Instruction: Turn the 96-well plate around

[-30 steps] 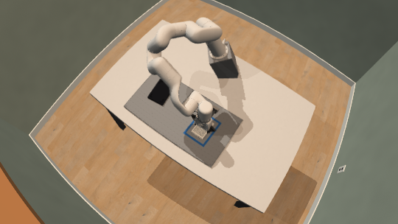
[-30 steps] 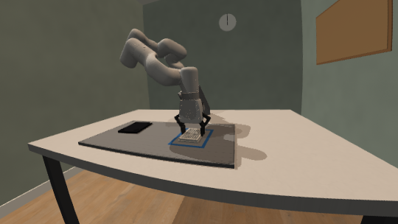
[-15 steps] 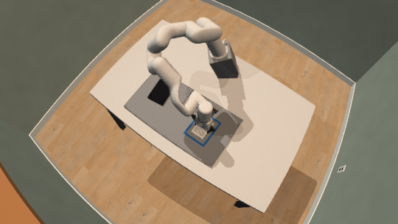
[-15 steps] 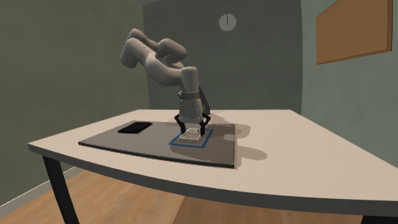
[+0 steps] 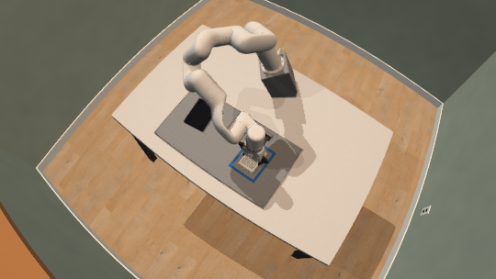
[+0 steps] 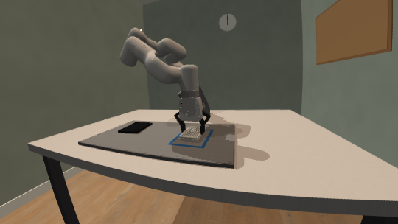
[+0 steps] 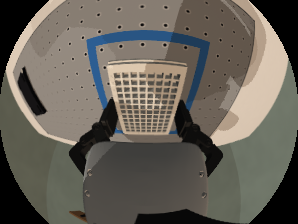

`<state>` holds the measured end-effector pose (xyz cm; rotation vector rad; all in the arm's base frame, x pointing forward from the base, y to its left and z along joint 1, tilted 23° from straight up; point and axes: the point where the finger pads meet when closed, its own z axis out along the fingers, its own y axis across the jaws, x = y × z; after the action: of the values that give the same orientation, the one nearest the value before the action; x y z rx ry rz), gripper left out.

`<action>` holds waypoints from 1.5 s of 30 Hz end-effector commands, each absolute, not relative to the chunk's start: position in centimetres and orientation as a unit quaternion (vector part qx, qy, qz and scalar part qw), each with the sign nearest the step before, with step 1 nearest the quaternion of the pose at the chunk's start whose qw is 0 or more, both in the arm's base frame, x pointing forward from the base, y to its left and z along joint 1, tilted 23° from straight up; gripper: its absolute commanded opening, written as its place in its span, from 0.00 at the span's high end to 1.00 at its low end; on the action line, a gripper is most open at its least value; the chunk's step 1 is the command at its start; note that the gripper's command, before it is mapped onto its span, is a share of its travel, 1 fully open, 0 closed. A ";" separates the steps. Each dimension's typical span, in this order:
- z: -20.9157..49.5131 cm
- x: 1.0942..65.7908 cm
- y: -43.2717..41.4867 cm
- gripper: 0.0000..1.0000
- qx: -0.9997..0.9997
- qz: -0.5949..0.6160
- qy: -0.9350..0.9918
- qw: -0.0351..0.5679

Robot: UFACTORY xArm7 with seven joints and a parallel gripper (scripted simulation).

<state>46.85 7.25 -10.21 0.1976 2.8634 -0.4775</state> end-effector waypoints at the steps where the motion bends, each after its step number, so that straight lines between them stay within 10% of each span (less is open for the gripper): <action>1: -9.9 46.9 7.5 1.00 0.067 -0.162 0.978 0.117; 45: -6.1 46.1 8.8 1.00 0.067 -0.162 0.978 0.117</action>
<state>46.11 8.47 -6.87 0.1975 2.8632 -0.4776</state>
